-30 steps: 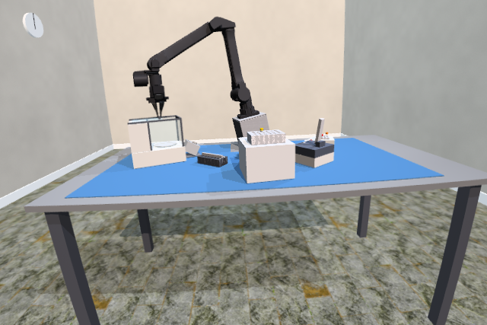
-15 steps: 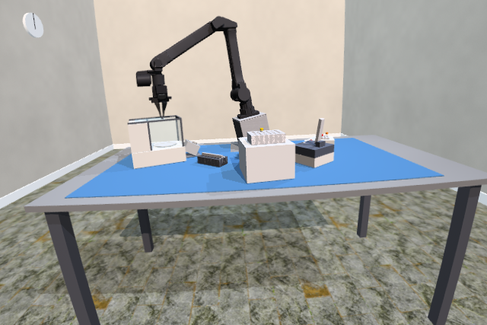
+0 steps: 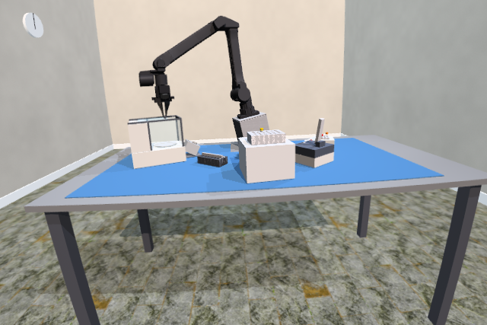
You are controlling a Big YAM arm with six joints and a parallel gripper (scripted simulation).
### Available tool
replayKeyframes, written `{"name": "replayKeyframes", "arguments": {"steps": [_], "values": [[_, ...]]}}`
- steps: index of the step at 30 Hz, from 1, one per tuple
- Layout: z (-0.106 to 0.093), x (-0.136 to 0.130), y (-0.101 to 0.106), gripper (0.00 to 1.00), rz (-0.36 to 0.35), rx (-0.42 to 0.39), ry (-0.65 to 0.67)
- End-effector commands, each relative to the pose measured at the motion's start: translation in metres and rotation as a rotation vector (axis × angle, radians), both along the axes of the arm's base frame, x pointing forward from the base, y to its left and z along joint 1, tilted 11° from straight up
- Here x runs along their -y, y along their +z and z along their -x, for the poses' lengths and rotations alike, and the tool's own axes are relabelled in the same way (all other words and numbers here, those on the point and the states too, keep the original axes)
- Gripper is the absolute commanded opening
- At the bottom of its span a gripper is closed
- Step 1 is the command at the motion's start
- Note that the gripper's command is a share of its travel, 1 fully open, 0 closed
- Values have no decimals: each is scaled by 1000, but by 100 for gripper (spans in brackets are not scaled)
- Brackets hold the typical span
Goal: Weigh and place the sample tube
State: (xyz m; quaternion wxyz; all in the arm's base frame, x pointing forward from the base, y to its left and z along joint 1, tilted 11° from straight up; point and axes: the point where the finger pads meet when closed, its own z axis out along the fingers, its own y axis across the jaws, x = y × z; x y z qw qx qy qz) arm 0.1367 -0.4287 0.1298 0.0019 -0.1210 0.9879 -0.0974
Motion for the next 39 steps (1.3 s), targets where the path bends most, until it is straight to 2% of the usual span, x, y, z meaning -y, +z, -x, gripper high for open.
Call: {"name": "replayKeyframes", "arguments": {"steps": [1, 39], "values": [[0, -3, 9, 6, 31, 7, -10], [7, -35, 1, 6, 29, 7, -8]]}}
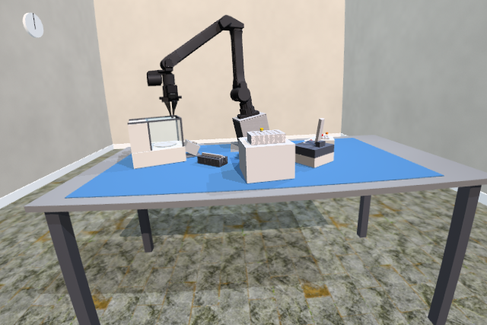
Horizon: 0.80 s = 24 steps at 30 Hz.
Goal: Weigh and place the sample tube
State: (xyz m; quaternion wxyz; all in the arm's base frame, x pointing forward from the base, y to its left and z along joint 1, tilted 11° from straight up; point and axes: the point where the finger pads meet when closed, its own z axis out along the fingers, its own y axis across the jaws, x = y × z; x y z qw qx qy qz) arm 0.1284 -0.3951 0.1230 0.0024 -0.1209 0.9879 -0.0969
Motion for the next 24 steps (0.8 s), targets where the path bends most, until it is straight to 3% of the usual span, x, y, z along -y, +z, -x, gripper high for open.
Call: {"name": "replayKeyframes", "arguments": {"steps": [1, 24], "values": [[-1, -3, 8, 6, 30, 6, -8], [4, -19, 4, 6, 13, 0, -10]]}}
